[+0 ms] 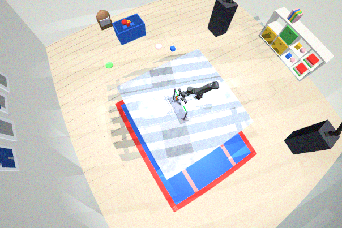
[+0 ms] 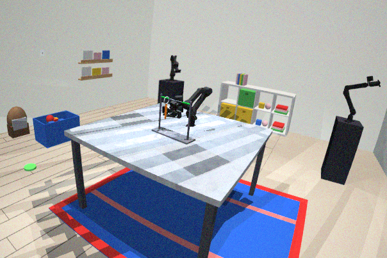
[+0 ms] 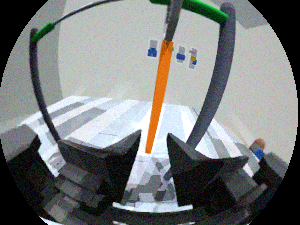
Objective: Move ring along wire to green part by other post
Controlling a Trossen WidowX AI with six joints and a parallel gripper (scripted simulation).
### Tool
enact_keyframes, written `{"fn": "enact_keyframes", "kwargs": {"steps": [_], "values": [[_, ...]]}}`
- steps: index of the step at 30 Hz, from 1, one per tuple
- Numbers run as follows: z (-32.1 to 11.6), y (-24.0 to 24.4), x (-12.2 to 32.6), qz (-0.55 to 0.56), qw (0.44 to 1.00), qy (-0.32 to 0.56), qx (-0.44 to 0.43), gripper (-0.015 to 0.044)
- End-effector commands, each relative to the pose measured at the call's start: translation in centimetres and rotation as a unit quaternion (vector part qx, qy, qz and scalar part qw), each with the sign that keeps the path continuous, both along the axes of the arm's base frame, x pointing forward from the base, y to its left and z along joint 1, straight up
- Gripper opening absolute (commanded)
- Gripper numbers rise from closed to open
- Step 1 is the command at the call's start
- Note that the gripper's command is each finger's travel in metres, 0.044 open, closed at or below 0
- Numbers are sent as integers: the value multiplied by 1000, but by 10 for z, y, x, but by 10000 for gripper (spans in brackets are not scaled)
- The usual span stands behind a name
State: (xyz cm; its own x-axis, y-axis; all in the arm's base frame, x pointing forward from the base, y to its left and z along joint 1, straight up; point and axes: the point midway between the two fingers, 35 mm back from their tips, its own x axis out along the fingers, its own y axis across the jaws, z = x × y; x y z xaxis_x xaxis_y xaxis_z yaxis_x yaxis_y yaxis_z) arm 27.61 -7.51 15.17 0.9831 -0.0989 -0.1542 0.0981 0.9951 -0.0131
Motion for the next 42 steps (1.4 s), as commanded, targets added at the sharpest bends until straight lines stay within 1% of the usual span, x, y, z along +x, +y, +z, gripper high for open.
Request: {"fn": "enact_keyframes", "kwargs": {"steps": [1, 14, 41, 42], "values": [[-3, 0, 7, -1, 1000, 2, 4, 160], [-12, 1, 25, -1, 1000, 1, 4, 160], [-12, 1, 25, -1, 1000, 1, 4, 160], [-12, 1, 25, 1, 1000, 1, 2, 134]]}}
